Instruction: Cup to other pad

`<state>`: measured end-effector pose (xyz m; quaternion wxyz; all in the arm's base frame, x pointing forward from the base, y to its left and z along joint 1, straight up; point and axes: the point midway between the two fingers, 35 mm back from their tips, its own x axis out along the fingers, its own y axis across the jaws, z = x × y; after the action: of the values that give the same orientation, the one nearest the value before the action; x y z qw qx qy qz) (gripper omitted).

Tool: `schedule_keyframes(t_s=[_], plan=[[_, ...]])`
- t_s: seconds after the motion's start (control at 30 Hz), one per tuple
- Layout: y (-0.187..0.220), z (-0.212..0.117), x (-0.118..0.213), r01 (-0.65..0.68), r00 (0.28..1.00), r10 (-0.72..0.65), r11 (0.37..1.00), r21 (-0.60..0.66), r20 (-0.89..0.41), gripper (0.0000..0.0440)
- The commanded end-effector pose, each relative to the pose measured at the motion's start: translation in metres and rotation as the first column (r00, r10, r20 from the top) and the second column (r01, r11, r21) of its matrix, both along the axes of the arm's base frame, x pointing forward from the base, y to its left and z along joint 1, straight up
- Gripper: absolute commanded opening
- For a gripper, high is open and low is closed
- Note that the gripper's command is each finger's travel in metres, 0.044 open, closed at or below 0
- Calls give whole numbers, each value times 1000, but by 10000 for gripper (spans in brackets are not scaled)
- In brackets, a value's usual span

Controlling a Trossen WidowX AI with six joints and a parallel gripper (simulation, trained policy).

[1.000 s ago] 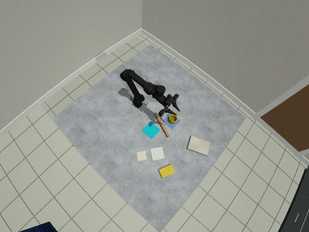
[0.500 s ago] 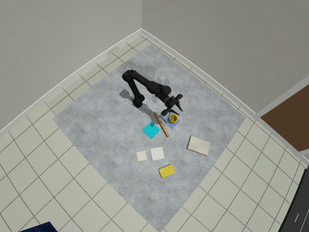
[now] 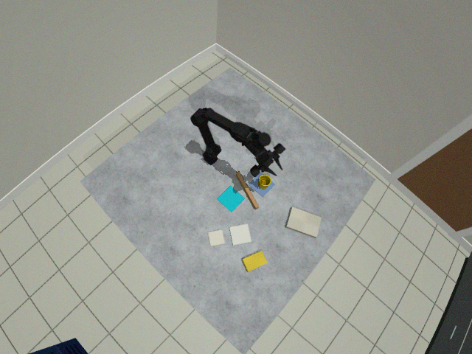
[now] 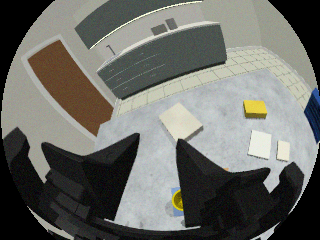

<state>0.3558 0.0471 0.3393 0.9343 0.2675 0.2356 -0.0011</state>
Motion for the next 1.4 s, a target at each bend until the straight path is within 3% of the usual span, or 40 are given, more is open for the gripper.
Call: schedule_keyframes(t_s=[0.0,0.73,1.17,1.37], plan=[[4,-2,2,12,999,-10,999,40,-49,168],[27,-30,7,170,920,-80,964,205,-384,163],[34,-59,3,284,811,-131,940,188,-570,137],[34,-78,0,325,746,-160,935,143,-646,148]])
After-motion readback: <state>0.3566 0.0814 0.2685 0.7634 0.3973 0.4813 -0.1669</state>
